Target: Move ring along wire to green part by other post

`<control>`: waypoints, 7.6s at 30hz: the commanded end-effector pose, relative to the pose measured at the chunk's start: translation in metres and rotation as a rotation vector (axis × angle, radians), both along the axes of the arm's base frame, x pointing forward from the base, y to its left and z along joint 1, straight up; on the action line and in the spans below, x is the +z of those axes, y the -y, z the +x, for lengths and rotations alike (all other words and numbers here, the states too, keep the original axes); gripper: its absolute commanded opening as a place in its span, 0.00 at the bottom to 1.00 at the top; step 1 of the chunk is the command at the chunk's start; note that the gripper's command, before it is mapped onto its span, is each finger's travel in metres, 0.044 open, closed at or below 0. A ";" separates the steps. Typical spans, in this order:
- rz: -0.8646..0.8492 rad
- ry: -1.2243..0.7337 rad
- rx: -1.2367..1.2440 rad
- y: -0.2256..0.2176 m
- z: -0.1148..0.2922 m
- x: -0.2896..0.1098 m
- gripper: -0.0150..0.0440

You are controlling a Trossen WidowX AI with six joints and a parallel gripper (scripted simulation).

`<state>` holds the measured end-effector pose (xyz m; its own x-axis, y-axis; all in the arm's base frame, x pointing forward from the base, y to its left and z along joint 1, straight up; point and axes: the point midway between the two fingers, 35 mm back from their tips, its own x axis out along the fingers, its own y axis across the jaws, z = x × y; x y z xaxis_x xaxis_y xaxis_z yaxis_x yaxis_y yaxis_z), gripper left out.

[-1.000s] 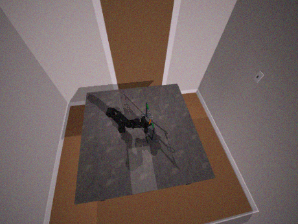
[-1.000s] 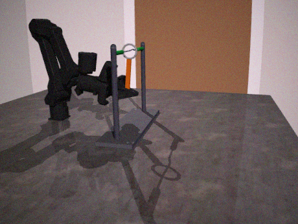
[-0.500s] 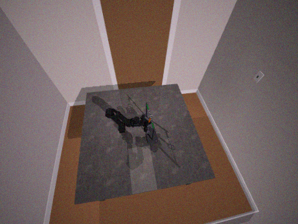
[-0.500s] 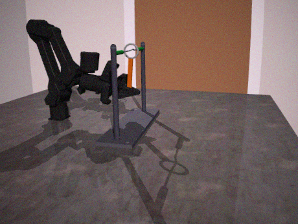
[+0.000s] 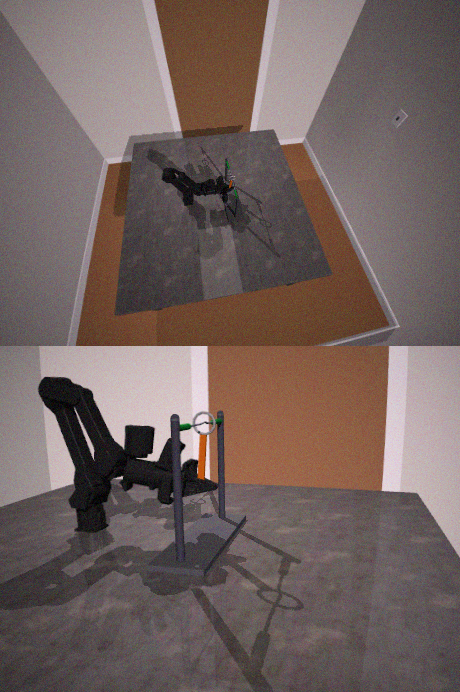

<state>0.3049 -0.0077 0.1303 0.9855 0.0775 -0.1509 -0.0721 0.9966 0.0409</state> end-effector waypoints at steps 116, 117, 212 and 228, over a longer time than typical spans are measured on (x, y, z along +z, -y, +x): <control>-0.034 -0.060 0.031 -0.089 -0.018 -0.015 0.00; -0.034 -0.060 0.031 -0.089 -0.018 -0.015 0.00; -0.036 -0.067 0.035 -0.084 -0.095 0.004 0.88; -0.037 -0.063 0.035 -0.077 -0.114 0.006 1.00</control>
<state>0.1916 0.0700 0.1332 0.9685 0.1070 -0.2249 -0.1100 0.9939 -0.0010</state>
